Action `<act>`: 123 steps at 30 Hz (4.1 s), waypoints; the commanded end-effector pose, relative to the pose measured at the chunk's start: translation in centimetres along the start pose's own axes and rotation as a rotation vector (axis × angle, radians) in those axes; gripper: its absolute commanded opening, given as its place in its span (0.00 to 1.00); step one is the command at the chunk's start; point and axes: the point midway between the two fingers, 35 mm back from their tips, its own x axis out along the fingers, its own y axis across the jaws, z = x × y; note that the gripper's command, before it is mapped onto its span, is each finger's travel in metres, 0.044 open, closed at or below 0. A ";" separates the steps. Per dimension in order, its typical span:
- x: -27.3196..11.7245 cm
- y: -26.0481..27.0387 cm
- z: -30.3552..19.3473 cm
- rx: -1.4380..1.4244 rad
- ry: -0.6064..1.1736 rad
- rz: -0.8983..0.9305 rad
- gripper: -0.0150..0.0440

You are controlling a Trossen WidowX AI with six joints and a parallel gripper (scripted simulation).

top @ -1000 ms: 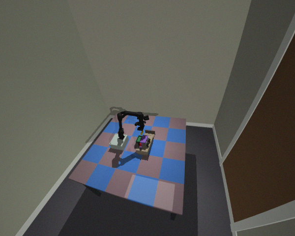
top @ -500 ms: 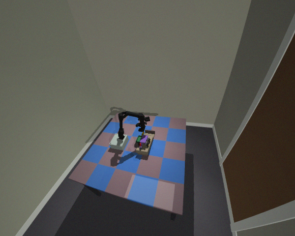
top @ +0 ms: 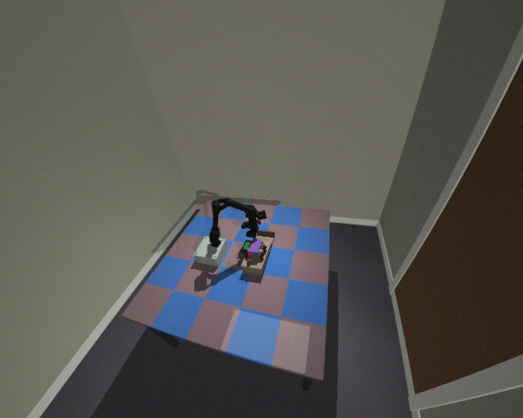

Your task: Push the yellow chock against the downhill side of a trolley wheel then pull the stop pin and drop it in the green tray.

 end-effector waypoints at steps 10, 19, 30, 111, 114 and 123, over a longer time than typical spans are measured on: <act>0.9 0.7 0.0 -0.004 0.002 0.006 0.25; 1.1 1.5 0.2 -0.004 0.002 0.007 0.25; 1.1 2.3 0.2 -0.004 0.002 0.008 0.25; -5.6 6.5 -1.3 0.364 0.047 -0.033 0.58; -6.4 8.0 -2.7 0.511 0.089 -0.083 0.58; -6.8 14.5 -3.9 1.014 0.106 0.027 0.58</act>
